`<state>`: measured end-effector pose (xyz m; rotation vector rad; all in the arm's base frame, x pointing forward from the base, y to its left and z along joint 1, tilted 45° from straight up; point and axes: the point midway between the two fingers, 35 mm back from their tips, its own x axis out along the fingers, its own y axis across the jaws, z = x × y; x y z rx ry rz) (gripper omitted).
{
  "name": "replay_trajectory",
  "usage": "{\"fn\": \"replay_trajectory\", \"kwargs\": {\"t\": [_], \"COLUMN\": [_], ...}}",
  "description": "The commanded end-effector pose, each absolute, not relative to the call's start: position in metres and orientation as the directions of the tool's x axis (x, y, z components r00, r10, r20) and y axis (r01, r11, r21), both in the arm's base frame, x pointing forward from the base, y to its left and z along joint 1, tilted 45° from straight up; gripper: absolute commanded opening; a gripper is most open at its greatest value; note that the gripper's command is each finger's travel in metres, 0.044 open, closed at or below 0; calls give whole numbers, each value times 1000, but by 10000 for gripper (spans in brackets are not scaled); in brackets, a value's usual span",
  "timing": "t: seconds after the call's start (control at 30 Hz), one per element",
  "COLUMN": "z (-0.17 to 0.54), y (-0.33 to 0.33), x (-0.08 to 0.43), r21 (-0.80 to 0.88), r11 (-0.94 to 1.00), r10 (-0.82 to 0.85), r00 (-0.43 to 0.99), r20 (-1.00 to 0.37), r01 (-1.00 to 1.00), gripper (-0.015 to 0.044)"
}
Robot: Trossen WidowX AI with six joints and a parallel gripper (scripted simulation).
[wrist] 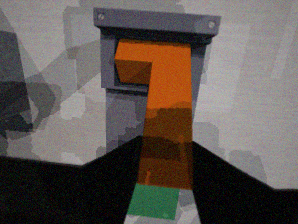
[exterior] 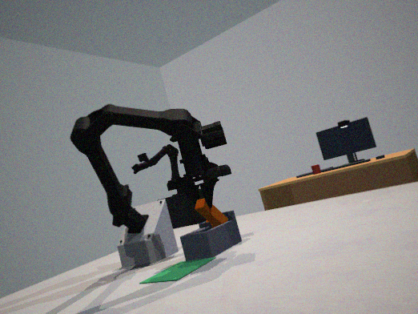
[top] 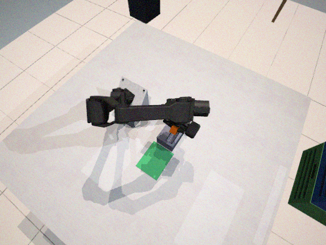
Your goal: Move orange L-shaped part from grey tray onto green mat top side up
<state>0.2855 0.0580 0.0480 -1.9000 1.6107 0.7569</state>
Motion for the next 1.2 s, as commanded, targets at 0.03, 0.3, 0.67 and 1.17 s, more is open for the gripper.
{"fn": "replay_trajectory", "kwargs": {"t": [0.03, 0.3, 0.67, 1.17], "z": [55, 64, 73, 98], "y": [66, 75, 84, 58], "x": [284, 282, 281, 280], "r21": [-43, -42, -42, -41], "r11": [-144, -144, -144, -145], "r10": [-683, -683, -683, -684], "r00": [131, 131, 130, 130], "r20": [-719, -719, -719, -718], "r01": [-989, -989, -989, -989], "gripper": [0, 0, 0, 0]}}
